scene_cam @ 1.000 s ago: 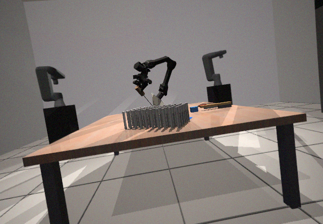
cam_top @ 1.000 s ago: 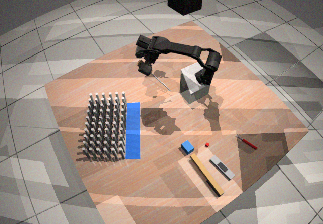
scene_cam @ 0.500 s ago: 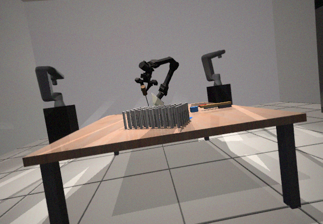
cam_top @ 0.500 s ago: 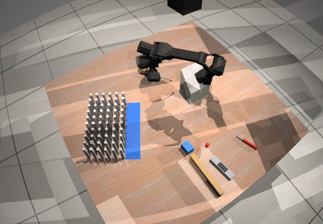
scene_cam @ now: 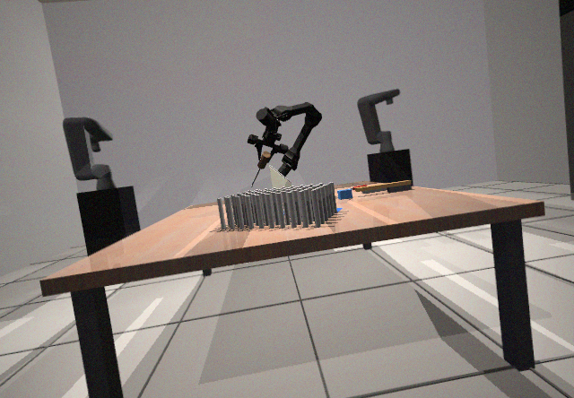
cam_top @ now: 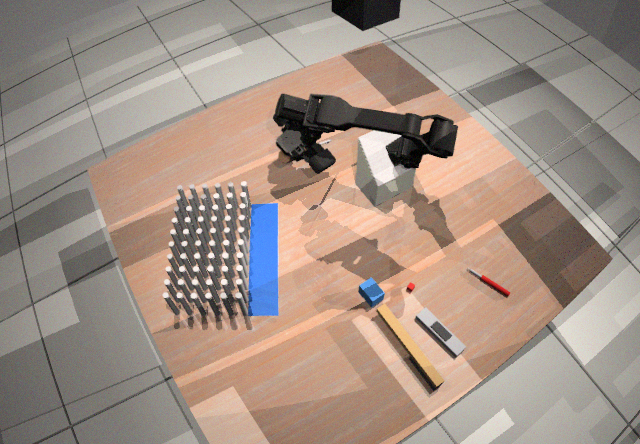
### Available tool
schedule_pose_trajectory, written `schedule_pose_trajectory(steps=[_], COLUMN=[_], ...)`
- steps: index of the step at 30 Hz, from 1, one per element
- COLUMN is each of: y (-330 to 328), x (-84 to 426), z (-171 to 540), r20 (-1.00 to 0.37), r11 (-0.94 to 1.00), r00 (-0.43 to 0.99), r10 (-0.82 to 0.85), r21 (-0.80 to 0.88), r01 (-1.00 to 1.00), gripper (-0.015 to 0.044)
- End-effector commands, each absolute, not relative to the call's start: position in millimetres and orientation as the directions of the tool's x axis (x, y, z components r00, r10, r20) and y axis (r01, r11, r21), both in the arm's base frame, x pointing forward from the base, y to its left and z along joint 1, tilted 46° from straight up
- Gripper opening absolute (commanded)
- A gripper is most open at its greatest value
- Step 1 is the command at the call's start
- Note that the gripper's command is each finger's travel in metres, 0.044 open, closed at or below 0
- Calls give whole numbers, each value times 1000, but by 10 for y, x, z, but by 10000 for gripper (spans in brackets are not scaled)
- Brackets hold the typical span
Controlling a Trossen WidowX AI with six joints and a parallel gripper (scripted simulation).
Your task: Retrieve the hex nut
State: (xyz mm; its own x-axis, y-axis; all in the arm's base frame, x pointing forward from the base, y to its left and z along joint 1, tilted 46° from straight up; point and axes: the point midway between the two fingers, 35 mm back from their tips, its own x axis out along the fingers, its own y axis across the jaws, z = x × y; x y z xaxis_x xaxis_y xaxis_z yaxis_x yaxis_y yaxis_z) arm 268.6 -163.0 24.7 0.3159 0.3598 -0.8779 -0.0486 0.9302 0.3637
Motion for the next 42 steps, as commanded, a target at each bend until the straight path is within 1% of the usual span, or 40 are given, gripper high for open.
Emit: schedule_pose_trajectory(steps=[1,12,23,33,42], y=[-1553,-1345,-1132,-936,-760], x=[2711,2757,2782,2784,2771], z=[322,482,634,763,874], r20=[-876,-874,-871,-867,-864], r11=[931,842,635,368,91], r00=[321,324,327,331,334], r10=[361,363,367,372,378], r21=[316,159,-23,-190,-324], r01=[-184,-515,-772,-910,-942], gripper=[0,0,0,0,0])
